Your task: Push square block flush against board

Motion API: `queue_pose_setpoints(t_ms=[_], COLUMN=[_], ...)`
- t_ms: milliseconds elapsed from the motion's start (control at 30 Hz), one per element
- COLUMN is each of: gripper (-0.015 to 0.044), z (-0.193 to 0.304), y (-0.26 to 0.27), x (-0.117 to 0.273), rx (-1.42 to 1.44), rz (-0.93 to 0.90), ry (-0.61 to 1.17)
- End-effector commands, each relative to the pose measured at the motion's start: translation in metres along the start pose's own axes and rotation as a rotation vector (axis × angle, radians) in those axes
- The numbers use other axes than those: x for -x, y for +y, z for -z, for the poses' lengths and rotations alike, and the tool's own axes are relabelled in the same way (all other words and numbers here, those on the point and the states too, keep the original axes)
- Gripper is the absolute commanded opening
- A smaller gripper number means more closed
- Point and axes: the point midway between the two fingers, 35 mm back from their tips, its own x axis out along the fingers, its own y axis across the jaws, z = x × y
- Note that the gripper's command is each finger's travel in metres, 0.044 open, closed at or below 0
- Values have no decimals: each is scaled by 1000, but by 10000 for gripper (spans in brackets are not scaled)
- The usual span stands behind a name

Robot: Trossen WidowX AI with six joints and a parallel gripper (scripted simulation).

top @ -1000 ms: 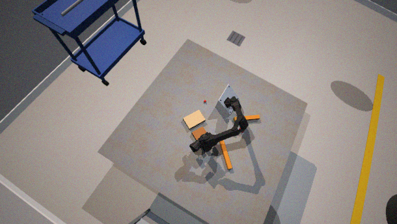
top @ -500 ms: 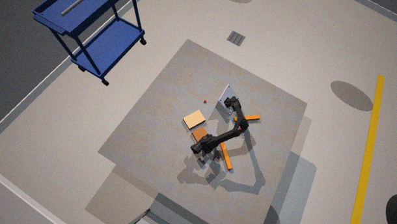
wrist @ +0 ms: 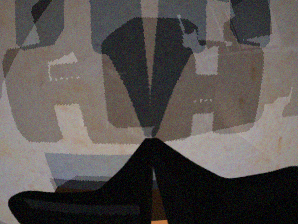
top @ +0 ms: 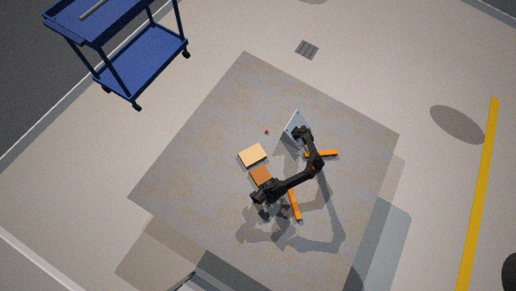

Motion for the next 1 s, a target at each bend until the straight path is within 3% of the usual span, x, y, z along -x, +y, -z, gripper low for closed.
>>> queue_pose_setpoints(t_ms=[0,100,233,400,767,900,967], gripper=[0,0,0,0,0,0,0], z=[-9,-5,-4,-4,23,23,23], y=[0,0,0,0,37,37,37], x=[0,3,52,55,51,2,0], rx=[2,1,2,2,-28,-27,-27], rz=[0,0,1,1,-1,-2,-2], ry=[-3,-1,-1,-1,0,-2,-2])
